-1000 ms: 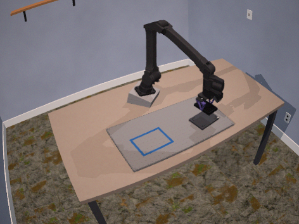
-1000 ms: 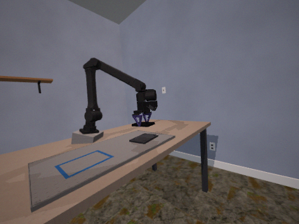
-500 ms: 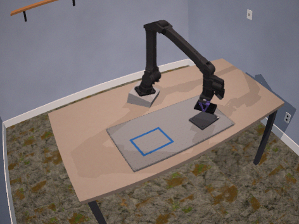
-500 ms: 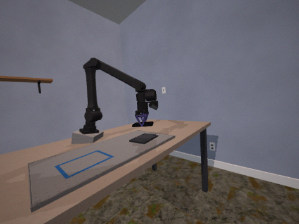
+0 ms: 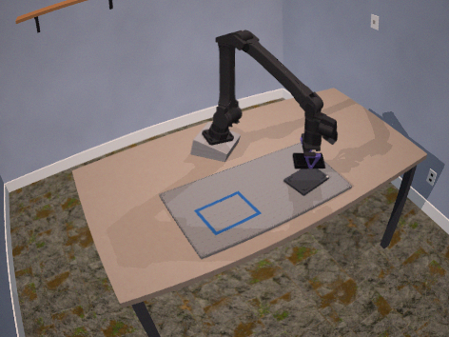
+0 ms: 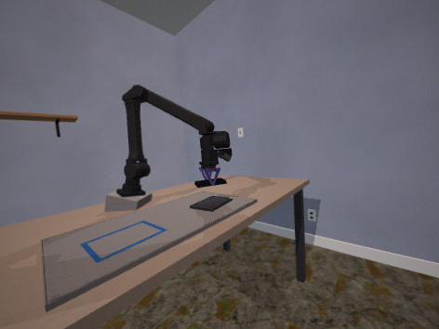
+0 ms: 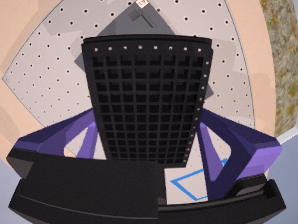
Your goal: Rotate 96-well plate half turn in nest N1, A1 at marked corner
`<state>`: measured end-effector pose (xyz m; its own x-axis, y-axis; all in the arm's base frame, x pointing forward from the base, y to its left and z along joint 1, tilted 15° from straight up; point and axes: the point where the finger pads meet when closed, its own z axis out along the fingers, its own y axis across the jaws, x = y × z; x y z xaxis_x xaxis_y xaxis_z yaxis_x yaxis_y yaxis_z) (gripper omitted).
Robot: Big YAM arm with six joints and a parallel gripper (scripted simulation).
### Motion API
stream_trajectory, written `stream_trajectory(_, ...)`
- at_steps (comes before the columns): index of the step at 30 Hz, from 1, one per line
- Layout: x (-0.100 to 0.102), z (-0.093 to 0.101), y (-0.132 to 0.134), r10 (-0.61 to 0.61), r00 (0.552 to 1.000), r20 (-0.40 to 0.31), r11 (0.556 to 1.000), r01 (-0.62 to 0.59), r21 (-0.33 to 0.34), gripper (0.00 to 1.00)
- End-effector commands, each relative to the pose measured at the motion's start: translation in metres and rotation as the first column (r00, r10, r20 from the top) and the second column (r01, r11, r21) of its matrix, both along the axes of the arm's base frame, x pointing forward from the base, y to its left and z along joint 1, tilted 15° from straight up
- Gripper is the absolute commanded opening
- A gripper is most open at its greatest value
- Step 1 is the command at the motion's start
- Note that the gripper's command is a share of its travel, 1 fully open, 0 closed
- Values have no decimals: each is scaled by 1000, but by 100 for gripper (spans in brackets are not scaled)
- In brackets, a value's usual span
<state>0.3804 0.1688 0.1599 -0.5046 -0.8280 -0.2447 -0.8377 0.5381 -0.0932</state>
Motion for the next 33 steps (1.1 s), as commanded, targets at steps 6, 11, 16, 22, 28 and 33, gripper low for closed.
stream_trajectory(6,1,16,-3,322,944,69,945,-316,-78,0)
stream_trajectory(11,6,22,0,412,907,89,909,-403,-106,0)
stream_trajectory(16,7,22,0,555,827,94,828,-538,-155,0)
stream_trajectory(22,7,23,1,622,777,94,779,-601,-180,0)
stream_trajectory(28,8,18,3,616,782,93,783,-597,-176,0)
stream_trajectory(33,8,18,3,616,782,93,783,-597,-176,0)
